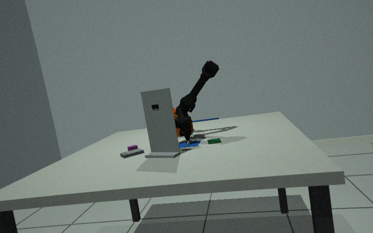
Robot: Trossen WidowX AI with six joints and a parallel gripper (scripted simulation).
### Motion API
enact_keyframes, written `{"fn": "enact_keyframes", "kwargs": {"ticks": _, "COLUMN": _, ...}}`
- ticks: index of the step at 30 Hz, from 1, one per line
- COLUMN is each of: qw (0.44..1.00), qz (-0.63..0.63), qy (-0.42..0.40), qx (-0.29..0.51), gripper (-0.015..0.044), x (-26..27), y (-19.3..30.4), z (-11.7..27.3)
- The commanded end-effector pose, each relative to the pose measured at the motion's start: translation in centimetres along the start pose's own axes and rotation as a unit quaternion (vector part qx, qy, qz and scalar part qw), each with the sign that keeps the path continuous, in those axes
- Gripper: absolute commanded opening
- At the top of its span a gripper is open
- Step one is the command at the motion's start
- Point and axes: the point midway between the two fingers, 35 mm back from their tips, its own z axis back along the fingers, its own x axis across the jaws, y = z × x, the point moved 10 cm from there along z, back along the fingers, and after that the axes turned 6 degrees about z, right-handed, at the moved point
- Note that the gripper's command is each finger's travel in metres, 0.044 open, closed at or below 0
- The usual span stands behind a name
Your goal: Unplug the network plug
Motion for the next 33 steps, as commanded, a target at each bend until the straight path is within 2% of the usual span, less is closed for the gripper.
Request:
{"fn": "enact_keyframes", "kwargs": {"ticks": 1, "qw": 1.000, "qz": 0.000, "qy": 0.000, "qx": 0.000, "gripper": 0.0131, "x": 0.0, "y": 0.0, "z": 0.0}}
{"fn": "enact_keyframes", "kwargs": {"ticks": 2, "qw": 1.000, "qz": 0.000, "qy": 0.000, "qx": 0.000, "gripper": 0.0156, "x": 0.0, "y": 0.0, "z": 0.0}}
{"fn": "enact_keyframes", "kwargs": {"ticks": 33, "qw": 1.000, "qz": -0.001, "qy": 0.002, "qx": -0.002, "gripper": 0.0156, "x": 0.1, "y": -0.1, "z": 2.2}}
